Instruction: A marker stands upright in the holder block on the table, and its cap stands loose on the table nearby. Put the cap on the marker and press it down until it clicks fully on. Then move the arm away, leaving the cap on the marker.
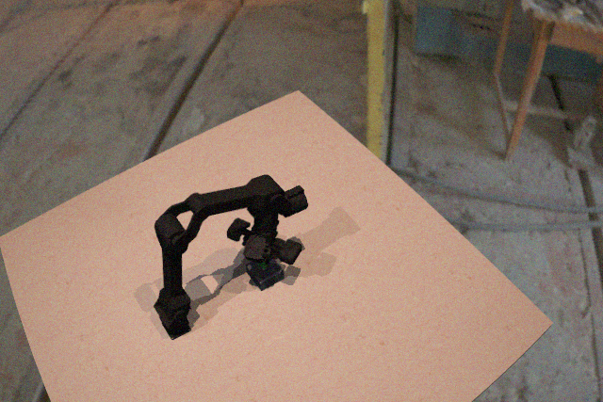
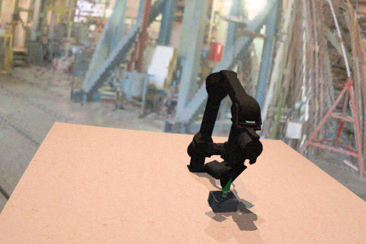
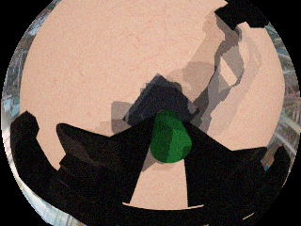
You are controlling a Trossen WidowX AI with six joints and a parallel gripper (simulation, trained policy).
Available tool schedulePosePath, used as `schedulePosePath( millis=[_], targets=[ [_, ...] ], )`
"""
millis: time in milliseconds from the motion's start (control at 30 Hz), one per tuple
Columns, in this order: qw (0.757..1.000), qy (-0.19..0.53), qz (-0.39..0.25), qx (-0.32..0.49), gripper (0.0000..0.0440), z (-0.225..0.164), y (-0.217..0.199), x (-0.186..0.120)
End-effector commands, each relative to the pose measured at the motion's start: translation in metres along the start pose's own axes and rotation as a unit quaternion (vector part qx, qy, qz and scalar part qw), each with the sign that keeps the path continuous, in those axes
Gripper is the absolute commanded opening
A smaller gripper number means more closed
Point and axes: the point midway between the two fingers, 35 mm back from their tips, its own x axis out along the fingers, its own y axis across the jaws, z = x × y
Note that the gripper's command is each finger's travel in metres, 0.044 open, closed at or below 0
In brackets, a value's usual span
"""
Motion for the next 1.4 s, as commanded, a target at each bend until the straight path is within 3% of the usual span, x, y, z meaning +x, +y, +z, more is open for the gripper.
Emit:
schedulePosePath(
  millis=[0, 633, 700, 1367],
  targets=[
    [1.000, -0.015, -0.017, -0.012, 0.0001, 0.001, -0.004, 0.019],
    [1.000, -0.014, -0.017, -0.017, 0.0010, 0.000, -0.004, 0.022],
    [0.999, -0.018, -0.019, -0.018, 0.0041, 0.002, -0.005, 0.024],
    [0.999, -0.010, 0.001, -0.050, 0.0064, 0.002, 0.004, 0.033]
  ],
)
